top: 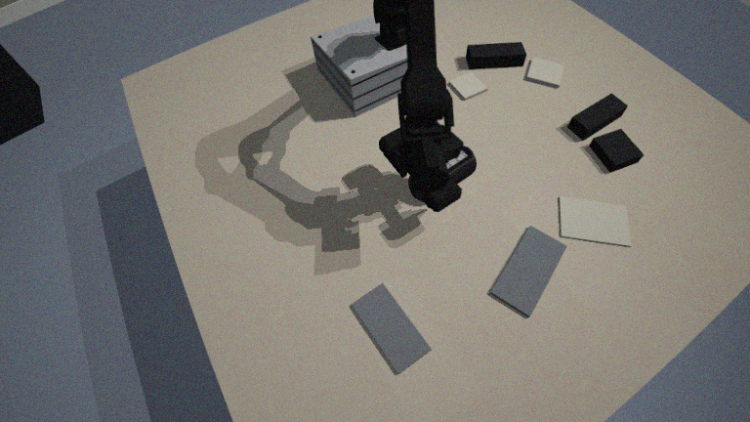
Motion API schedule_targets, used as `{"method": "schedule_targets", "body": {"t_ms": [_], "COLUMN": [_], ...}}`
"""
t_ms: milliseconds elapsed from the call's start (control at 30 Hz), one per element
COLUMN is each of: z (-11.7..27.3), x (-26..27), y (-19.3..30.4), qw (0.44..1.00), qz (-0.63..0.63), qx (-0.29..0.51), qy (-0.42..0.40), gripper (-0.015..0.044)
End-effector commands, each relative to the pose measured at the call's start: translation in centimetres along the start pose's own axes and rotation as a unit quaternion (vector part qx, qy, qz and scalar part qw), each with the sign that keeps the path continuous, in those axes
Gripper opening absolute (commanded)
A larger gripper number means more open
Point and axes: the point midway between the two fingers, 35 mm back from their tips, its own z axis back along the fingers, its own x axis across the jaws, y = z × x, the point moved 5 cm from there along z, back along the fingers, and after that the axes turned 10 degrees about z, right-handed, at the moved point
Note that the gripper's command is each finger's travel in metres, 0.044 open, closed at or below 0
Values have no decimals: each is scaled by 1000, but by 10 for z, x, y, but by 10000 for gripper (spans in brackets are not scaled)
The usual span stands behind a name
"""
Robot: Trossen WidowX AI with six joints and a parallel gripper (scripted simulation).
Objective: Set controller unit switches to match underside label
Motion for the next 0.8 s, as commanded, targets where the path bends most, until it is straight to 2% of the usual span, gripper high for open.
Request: {"method": "schedule_targets", "body": {"t_ms": [0, 100, 233, 767], "z": [0, 7, 39, 40], "x": [0, -3, -11, -11], "y": [0, -10, -57, -59], "qw": [1000, 1000, 1000, 1000], "qz": [0, 0, 0, 0], "qx": [0, 0, -2, -2], "qy": [0, 0, 0, 0], "gripper": [440, 440, 440, 440]}}
